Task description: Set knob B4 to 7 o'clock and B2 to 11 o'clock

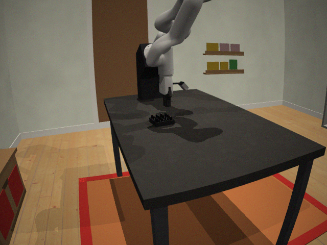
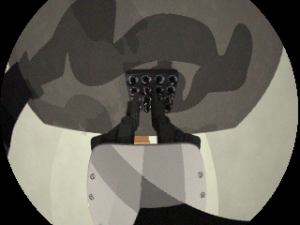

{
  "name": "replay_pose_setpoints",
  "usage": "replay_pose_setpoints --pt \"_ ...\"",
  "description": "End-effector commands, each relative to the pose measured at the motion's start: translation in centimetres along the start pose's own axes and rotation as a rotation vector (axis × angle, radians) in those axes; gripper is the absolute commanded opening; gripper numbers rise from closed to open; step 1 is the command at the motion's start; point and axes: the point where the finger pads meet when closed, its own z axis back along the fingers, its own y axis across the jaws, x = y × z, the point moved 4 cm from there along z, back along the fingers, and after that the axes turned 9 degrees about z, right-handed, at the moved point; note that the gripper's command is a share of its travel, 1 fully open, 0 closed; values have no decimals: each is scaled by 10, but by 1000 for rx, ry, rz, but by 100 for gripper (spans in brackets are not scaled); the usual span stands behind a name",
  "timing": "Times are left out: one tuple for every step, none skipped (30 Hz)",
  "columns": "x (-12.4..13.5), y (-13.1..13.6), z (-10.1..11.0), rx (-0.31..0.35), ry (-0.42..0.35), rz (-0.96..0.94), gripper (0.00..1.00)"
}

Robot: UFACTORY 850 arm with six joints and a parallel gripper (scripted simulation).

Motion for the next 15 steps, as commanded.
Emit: replay_pose_setpoints --pt "0 0 0 0 0 0 19" --pt "0 0 0 0 0 0 19" --pt "0 0 0 0 0 0 19" --pt "0 0 0 0 0 0 19" --pt "0 0 0 0 0 0 19" --pt "0 0 0 0 0 0 19" --pt "0 0 -1 0 0 0 19" --pt "0 0 -1 0 0 0 19" --pt "0 0 -2 0 0 0 19" --pt "0 0 -2 0 0 0 19" --pt "0 0 -2 0 0 0 19" --pt "0 0 -3 0 0 0 19" --pt "0 0 -4 0 0 0 19" --pt "0 0 -4 0 0 0 19" --pt "0 0 -4 0 0 0 19"
